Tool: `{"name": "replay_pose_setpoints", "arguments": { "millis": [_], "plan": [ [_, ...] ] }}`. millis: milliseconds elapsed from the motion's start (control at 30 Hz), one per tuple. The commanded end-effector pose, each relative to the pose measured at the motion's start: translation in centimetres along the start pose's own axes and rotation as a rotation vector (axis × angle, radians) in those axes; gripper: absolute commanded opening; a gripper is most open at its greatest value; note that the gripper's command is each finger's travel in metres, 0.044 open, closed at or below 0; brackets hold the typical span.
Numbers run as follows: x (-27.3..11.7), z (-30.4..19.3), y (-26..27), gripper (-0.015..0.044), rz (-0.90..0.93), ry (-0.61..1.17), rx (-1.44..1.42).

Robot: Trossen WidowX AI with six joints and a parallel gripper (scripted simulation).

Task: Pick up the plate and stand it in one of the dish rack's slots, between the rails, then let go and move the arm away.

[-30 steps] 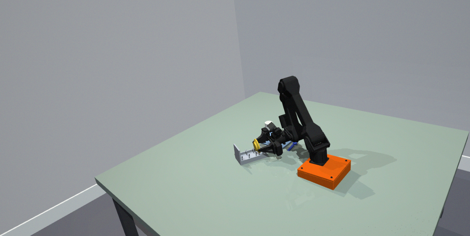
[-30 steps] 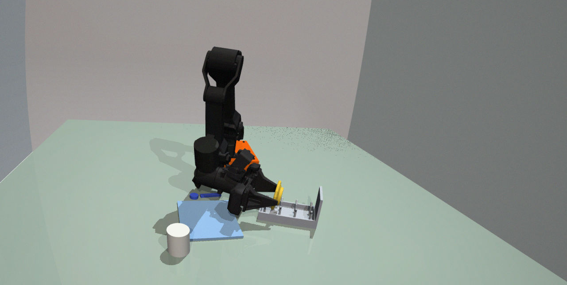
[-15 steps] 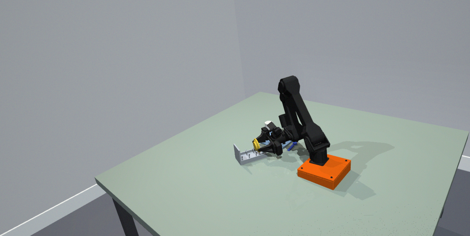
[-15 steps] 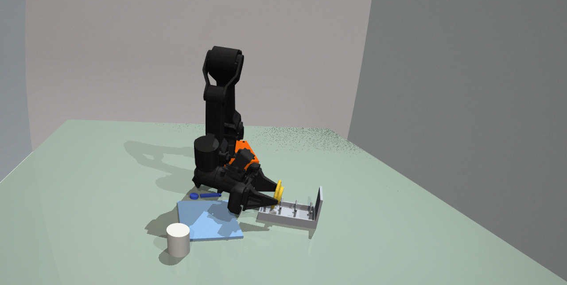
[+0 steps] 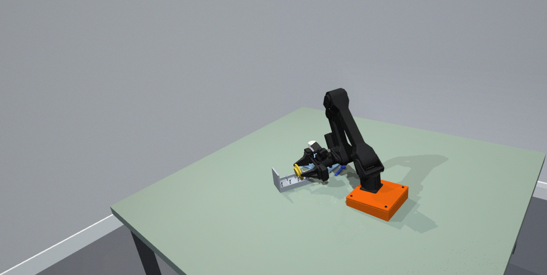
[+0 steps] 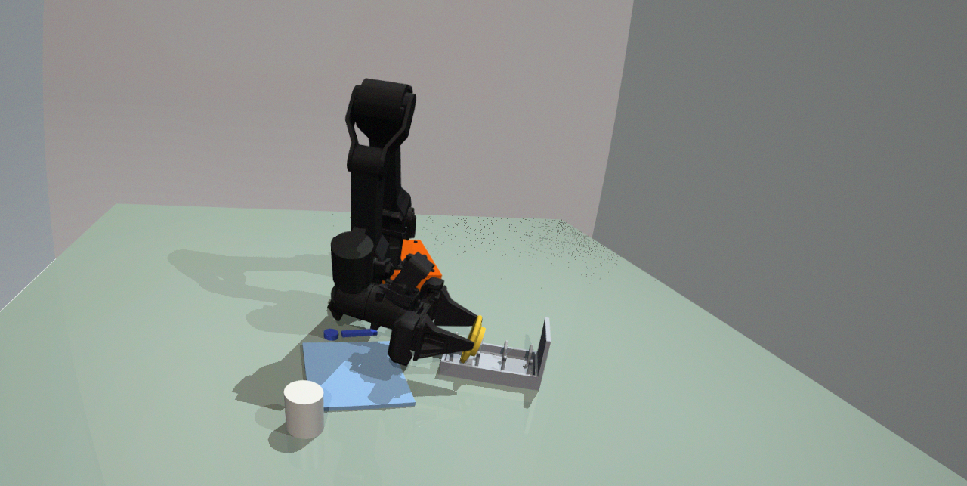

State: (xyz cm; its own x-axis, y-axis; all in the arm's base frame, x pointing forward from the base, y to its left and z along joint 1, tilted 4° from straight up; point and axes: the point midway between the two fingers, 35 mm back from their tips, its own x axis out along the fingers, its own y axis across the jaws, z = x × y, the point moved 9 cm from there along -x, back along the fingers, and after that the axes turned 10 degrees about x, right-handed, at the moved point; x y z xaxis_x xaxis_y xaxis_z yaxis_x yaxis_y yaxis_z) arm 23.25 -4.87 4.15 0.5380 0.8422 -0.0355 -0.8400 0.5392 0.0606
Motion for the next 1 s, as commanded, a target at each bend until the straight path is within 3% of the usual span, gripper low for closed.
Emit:
{"name": "replay_pose_setpoints", "arguments": {
  "millis": [0, 433, 600, 967],
  "plan": [
    [0.0, 0.0, 0.0, 0.04, 0.0, 0.0, 0.0],
    [-0.8, 11.0, 0.1, 0.04, 0.027, -0.047, -0.028],
    [-0.8, 11.3, -0.3, 0.04, 0.015, -0.049, -0.017],
    [-0.4, 13.2, -5.0, 0.04, -0.208, -0.039, 0.175]
  ]
}}
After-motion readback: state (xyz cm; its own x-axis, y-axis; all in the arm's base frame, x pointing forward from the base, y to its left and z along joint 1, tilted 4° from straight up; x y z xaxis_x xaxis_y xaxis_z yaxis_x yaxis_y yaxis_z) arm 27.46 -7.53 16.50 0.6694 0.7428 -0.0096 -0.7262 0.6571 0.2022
